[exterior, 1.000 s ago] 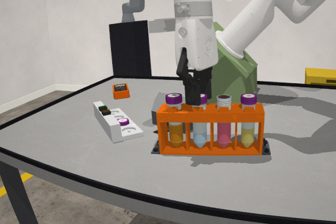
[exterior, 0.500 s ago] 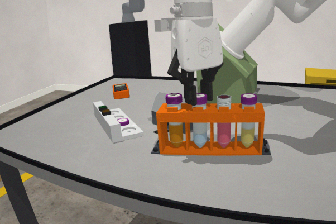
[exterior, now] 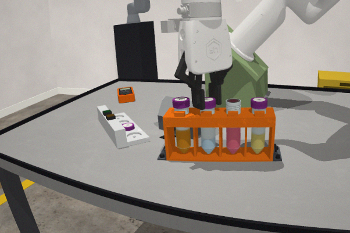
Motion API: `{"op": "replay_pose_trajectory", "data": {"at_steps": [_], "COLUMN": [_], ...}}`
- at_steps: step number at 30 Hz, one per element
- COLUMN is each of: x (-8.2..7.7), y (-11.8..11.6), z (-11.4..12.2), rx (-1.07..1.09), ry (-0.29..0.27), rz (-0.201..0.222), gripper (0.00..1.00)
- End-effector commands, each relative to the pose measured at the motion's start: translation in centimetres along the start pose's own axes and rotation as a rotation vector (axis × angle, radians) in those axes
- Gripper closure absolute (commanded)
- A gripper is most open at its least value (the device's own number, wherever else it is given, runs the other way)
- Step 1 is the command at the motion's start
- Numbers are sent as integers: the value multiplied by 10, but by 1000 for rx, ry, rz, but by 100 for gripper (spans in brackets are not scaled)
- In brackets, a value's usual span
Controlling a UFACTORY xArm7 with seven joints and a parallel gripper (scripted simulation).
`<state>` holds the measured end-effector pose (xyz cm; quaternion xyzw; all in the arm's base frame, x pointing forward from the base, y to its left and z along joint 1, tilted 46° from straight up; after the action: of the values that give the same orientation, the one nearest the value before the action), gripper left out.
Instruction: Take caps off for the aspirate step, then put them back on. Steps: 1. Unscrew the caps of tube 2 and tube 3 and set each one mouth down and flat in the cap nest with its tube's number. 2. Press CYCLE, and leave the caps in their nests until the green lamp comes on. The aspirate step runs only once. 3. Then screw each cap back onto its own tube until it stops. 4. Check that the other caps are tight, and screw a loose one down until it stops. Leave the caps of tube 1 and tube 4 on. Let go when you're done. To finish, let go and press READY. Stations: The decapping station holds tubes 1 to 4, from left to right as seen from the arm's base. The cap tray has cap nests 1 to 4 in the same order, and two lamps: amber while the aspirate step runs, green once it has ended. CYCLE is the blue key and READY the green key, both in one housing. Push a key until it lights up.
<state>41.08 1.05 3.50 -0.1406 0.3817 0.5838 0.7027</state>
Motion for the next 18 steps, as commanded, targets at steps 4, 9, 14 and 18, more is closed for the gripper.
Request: {"op": "replay_pose_trajectory", "data": {"at_steps": [4, 9, 14, 18], "x": [-2, -3, -3, -3], "y": [-1, -1, -2, -2], "z": [0, 0, 0, 0], "rx": [-294, -541, -725, -894], "ry": [1, 2, 3, 3], "rz": [-5, -5, -4, -5], "gripper": [100, 100, 100, 100]}}
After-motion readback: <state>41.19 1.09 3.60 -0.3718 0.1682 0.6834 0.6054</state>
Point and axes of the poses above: the point where the finger pads meet when closed, its own x axis out along the fingers, its own y axis across the jaws, z = x × y, the point moved 5 cm from there along -x, back along the fingers, and after that the axes turned 10 degrees about -x, right-handed, at the moved point
